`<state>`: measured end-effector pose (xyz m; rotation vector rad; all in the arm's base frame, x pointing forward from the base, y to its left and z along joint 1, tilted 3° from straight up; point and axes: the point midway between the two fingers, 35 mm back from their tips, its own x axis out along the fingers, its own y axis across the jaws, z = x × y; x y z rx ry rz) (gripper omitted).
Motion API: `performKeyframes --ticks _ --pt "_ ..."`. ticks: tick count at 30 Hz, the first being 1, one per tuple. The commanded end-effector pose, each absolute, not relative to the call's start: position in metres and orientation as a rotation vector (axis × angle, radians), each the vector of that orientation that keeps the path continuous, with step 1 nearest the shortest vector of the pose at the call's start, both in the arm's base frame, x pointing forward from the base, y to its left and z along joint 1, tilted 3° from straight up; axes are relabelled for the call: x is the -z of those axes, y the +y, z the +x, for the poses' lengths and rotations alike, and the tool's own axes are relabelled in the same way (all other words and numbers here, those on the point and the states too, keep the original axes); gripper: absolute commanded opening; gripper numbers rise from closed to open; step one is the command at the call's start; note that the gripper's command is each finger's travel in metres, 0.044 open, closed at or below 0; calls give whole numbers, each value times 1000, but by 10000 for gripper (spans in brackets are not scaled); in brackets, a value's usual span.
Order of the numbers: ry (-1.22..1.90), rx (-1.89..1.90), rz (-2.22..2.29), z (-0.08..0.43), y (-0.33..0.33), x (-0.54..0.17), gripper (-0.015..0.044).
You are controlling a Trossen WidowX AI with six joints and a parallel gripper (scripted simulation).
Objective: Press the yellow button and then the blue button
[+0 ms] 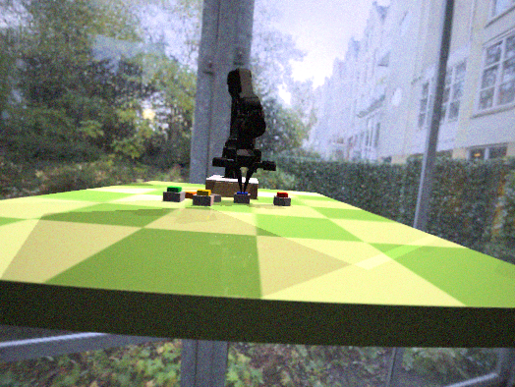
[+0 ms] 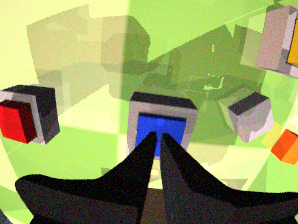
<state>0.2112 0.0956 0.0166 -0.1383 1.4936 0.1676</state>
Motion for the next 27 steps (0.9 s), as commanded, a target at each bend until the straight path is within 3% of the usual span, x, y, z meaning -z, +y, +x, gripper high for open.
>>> performKeyframes --ticks 1,11,25,27 --pt "1496 -160 -137 211 95 -16 20" --pt "1495 -161 -136 209 94 -51 20" --pt "1496 -173 -123 195 243 -117 387" --pt "1496 -173 -123 195 243 -117 400"
